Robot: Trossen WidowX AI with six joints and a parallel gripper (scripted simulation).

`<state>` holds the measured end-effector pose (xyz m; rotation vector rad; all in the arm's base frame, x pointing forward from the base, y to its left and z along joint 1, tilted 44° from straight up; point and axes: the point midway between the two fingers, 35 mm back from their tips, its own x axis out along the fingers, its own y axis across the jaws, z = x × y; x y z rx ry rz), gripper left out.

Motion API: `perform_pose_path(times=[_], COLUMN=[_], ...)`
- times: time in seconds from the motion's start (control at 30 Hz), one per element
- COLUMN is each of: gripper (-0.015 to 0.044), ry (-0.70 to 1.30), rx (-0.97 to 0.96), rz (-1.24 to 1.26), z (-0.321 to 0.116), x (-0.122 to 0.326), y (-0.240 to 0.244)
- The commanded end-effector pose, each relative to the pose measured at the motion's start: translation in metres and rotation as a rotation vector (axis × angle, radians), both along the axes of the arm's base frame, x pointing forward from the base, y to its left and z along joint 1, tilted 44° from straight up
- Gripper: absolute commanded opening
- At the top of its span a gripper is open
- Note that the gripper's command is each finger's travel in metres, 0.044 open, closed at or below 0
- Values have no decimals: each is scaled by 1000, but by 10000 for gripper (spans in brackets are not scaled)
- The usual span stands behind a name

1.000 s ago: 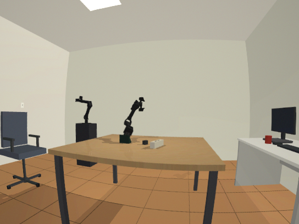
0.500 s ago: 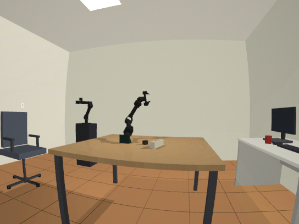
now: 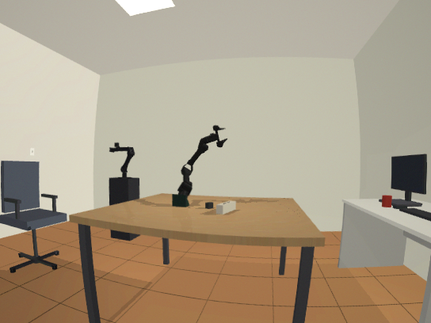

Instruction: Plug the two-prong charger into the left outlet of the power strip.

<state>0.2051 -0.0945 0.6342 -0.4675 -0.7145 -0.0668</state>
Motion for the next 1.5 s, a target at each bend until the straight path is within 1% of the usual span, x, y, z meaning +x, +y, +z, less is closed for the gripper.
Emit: perform_pose_path(times=[0.0, 0.3, 0.5, 0.67, 1.07, 1.47], gripper=[440, 440, 440, 440, 440, 440], ry=[78, 322, 471, 553, 876, 1200], rx=[43, 197, 209, 207, 165, 82], rz=[-54, -107, -152, -171, -205, -139], z=[-24, -104, -152, -179, -286, -391], x=[24, 82, 104, 113, 139, 141], y=[-28, -78, -94, -100, -118, -111])
